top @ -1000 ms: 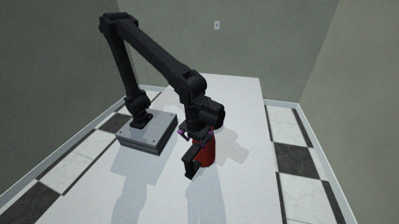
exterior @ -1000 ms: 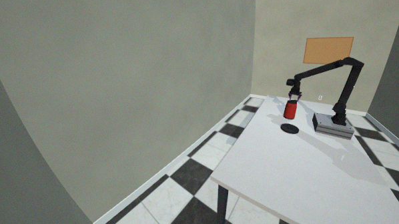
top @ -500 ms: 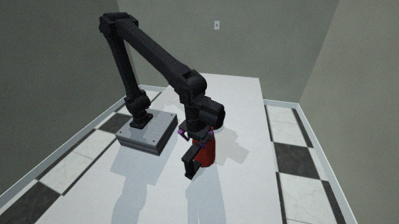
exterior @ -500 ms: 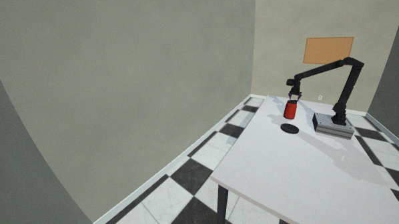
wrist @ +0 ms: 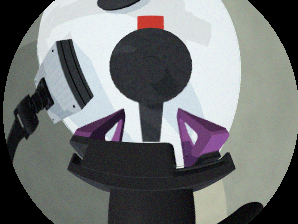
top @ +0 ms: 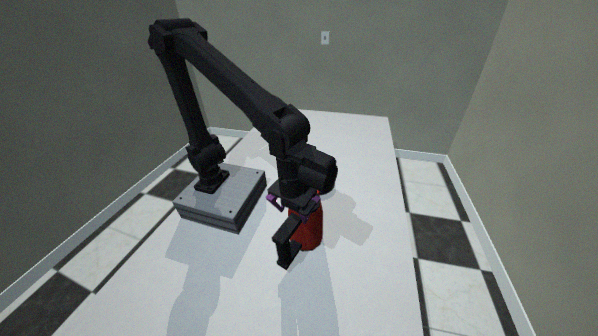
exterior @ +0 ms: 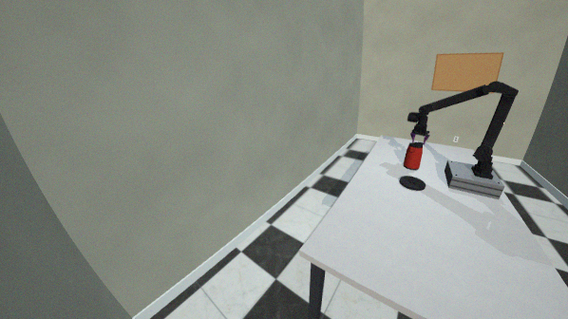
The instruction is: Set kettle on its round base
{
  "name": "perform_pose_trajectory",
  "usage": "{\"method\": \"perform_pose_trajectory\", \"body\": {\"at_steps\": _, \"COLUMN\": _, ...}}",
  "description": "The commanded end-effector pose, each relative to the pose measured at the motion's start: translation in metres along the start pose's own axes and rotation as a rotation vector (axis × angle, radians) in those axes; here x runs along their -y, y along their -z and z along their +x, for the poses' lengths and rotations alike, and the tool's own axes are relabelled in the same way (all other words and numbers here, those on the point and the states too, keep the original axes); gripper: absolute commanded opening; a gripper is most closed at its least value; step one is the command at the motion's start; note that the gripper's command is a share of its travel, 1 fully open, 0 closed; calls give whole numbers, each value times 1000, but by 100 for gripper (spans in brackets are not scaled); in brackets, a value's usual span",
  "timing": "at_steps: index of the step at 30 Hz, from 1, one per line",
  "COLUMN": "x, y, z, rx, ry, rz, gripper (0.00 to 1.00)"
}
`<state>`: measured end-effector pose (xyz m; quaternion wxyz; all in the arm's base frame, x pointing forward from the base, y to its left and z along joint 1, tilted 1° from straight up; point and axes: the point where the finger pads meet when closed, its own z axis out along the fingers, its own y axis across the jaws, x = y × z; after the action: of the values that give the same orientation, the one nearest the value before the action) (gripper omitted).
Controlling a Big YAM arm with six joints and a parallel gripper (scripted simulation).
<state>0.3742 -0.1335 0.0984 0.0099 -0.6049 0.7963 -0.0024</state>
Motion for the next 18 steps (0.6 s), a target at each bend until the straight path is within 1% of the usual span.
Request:
{"method": "perform_pose_trajectory", "body": {"at_steps": 1, "x": 1, "y": -4, "z": -2, "rx": 3, "ry": -1, "rz": -3, "gripper": 74}}
{"method": "perform_pose_trajectory", "body": {"at_steps": 13, "x": 1, "y": -4, "z": -2, "rx": 3, "ry": -1, "rz": -3, "gripper": 74}}
{"method": "perform_pose_trajectory", "body": {"at_steps": 18, "x": 2, "y": -8, "z": -2, "rx": 2, "ry": -1, "rz": 1, "gripper": 74}}
